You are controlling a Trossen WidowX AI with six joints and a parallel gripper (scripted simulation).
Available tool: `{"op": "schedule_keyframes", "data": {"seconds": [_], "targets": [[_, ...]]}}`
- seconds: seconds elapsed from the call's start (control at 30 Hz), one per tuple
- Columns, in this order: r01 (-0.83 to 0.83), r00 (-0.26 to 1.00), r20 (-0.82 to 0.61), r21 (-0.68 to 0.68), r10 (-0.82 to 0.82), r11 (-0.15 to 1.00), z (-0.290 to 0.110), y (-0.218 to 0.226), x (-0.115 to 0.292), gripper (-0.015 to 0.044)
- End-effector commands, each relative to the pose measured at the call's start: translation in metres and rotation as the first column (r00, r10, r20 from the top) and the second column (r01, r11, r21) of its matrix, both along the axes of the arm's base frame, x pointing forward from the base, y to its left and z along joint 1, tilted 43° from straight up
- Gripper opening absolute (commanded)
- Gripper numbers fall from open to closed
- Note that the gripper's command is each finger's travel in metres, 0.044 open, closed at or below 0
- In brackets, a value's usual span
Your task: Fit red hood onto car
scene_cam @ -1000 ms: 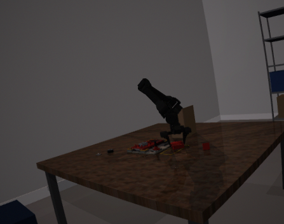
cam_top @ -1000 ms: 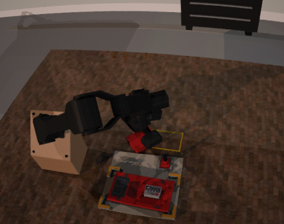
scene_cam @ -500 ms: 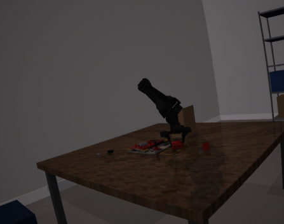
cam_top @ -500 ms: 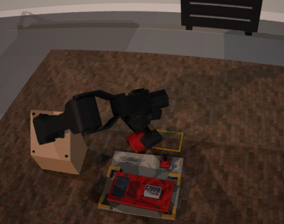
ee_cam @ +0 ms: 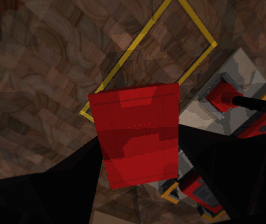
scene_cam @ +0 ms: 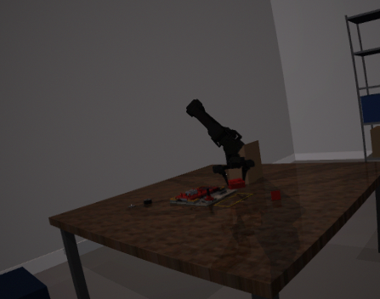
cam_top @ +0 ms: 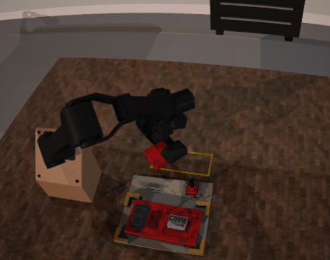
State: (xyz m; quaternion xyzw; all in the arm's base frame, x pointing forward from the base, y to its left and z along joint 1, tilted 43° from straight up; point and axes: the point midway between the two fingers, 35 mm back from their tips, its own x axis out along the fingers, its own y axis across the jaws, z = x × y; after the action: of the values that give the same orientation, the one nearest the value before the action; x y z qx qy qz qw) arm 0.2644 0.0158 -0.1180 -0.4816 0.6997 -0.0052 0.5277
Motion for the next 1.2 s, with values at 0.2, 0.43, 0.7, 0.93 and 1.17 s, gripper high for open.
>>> {"op": "schedule_keyframes", "data": {"seconds": [0.2, 0.43, 0.7, 0.93, 1.17], "targets": [[0.004, 1.0, 0.004, 0.009, -0.004, 1.0, 0.028, 0.028, 0.001, 0.0], [0.004, 1.0, 0.004, 0.01, -0.004, 1.0, 0.037, 0.036, 0.0, 0.0], [0.093, 0.991, 0.091, 0.029, -0.095, 0.995, 0.056, 0.016, 0.021, 0.0], [0.212, 0.955, 0.197, 0.061, -0.22, 0.975, 0.084, -0.013, 0.042, 0.0], [0.322, 0.894, 0.296, 0.095, -0.336, 0.942, 0.114, -0.047, 0.055, 0.0]]}}
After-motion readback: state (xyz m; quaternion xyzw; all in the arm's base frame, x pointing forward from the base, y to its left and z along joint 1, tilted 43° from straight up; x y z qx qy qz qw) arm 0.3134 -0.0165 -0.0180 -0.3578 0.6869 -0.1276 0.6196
